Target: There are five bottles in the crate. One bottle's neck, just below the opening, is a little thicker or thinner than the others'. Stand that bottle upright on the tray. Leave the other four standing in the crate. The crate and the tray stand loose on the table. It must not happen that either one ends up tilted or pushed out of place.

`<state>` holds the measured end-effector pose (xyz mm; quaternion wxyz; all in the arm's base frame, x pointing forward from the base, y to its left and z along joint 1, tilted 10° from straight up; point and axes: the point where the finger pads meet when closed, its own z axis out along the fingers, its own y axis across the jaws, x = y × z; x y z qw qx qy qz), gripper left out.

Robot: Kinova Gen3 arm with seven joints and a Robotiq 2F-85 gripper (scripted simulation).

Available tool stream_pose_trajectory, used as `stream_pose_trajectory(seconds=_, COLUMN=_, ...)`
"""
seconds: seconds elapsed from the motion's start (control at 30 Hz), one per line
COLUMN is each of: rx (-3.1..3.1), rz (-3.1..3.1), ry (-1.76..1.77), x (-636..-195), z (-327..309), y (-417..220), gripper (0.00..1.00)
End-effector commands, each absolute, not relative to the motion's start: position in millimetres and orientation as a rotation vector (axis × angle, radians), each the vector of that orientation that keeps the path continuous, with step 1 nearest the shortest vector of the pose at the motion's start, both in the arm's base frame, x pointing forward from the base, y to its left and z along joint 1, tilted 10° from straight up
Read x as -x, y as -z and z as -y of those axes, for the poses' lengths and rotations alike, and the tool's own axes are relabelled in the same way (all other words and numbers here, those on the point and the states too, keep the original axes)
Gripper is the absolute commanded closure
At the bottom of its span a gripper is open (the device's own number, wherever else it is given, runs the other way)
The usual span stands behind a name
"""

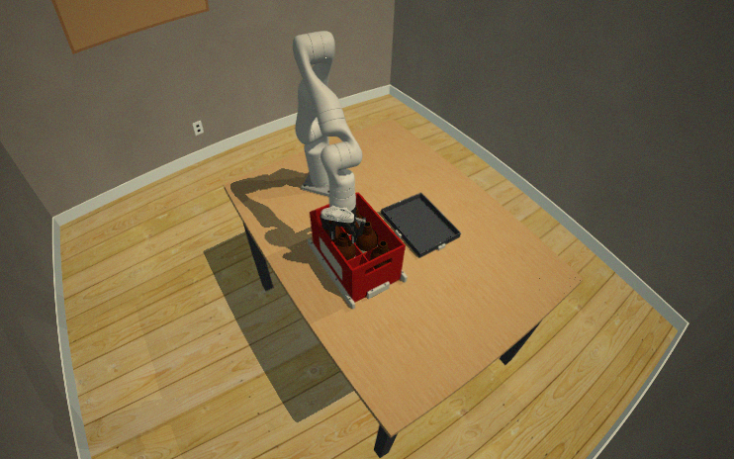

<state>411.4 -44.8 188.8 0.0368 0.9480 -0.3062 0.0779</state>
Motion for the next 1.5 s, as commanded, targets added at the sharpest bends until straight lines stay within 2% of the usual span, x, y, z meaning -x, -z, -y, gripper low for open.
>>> stream_pose_trajectory(seconds=0.0, rx=-2.911, rz=0.940, ry=-0.241, x=-412, z=45, y=-189, gripper=0.36)
stream_pose_trajectory(seconds=0.63, rx=-2.911, rz=0.940, ry=-0.241, x=-411, z=44, y=-196, gripper=0.36)
stream_pose_trajectory(seconds=1.47, rx=-2.911, rz=0.940, ry=-0.241, x=-403, z=36, y=-260, gripper=0.36)
